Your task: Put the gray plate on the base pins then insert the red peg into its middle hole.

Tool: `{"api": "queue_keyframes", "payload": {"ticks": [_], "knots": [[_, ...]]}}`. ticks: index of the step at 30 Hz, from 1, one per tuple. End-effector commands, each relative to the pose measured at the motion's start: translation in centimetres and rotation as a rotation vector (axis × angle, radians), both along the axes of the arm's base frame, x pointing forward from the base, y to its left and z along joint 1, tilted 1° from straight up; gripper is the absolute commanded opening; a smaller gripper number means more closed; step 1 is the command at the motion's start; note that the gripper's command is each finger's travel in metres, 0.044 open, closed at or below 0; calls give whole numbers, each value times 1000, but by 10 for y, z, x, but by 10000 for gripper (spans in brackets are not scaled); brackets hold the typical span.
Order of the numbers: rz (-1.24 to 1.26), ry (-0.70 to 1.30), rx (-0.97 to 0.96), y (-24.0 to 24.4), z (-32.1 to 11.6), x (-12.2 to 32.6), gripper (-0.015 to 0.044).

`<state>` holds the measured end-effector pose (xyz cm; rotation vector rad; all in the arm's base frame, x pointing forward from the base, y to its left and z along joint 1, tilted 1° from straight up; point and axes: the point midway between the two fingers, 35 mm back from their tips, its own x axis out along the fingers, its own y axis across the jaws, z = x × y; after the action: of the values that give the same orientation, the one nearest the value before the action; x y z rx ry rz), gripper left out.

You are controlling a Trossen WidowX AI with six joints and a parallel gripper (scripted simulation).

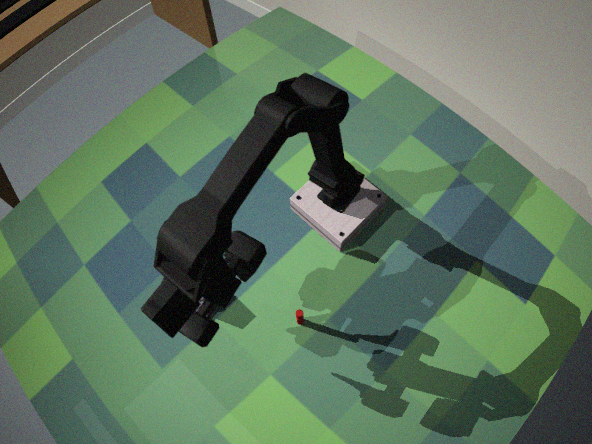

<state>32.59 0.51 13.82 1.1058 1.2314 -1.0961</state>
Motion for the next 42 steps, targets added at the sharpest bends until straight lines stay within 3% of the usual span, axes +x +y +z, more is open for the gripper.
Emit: {"api": "queue_keyframes", "payload": {"ticks": [1,7,20,42], "knots": [[93,8,2,44,-2,-27,440],[238,15,3,97,-8,-74,440],[238,15,3,94,-55,-69,440],[238,15,3,94,-88,-67,440]]}}
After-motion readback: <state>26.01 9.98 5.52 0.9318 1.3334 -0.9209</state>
